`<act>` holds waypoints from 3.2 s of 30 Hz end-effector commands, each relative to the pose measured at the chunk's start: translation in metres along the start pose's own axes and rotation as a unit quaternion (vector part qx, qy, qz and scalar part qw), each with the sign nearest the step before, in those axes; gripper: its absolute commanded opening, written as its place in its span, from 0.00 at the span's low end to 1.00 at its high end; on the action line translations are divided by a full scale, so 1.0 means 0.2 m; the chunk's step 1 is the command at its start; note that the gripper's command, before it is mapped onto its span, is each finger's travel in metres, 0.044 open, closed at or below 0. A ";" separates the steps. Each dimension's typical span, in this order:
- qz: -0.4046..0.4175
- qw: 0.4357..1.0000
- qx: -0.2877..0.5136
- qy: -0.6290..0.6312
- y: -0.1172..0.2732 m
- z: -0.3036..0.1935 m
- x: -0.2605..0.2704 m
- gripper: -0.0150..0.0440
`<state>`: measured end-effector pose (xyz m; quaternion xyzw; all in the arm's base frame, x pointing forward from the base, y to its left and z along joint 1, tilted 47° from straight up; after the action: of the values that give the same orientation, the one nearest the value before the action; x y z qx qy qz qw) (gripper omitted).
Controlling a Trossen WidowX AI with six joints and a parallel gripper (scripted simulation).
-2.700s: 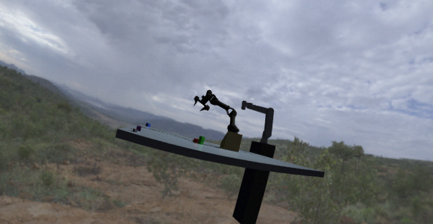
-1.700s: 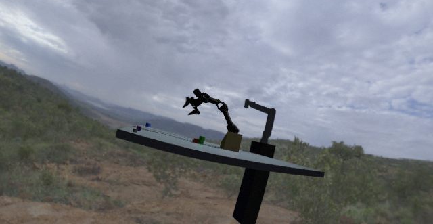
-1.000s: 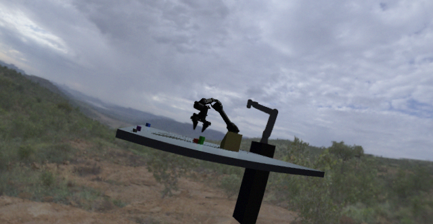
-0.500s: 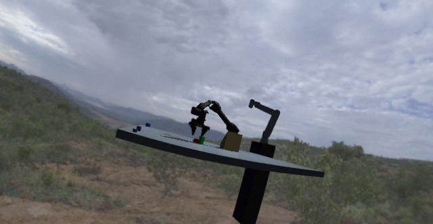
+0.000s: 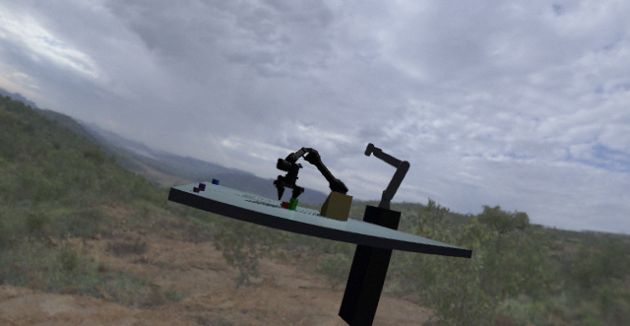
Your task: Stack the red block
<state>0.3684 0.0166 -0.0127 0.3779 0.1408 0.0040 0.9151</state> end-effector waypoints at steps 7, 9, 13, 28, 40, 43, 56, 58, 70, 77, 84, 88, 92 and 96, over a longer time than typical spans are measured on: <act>-0.002 1.000 -0.002 0.004 -0.08 0.00 -0.01 1.00; -0.002 1.000 -0.002 0.004 -0.10 0.00 -0.01 1.00; -0.002 1.000 -0.003 0.004 -0.13 0.00 -0.01 1.00; -0.002 1.000 -0.003 0.004 -0.13 0.00 -0.01 1.00; -0.002 1.000 -0.003 0.004 -0.13 0.00 -0.01 0.47; -0.002 1.000 -0.003 0.004 -0.13 0.00 -0.01 0.43; -0.002 1.000 -0.002 0.004 0.05 -0.01 -0.01 0.25; -0.002 1.000 -0.001 0.004 0.10 -0.01 -0.01 0.25; -0.001 1.000 0.000 0.005 0.43 -0.01 -0.01 0.25; -0.001 1.000 0.000 0.005 0.46 -0.01 0.00 0.25; -0.001 1.000 0.001 0.005 0.46 -0.16 -0.07 0.25; -0.001 1.000 0.001 0.005 0.46 -0.23 -0.10 0.25; -0.001 1.000 0.001 0.005 0.41 -0.22 -0.10 0.25; -0.001 1.000 0.001 0.005 0.33 -0.20 -0.10 0.25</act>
<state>0.3468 0.0983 0.0167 0.3801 0.1428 0.0057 0.9138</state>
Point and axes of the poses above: the point midway between the two fingers, 35 mm back from their tips, its own y axis back along the fingers, its own x axis across the jaws, z = x × y, the point moved 9 cm from there along y, back along the fingers, and after that the axes turned 6 degrees about -y, right-handed, at the moved point
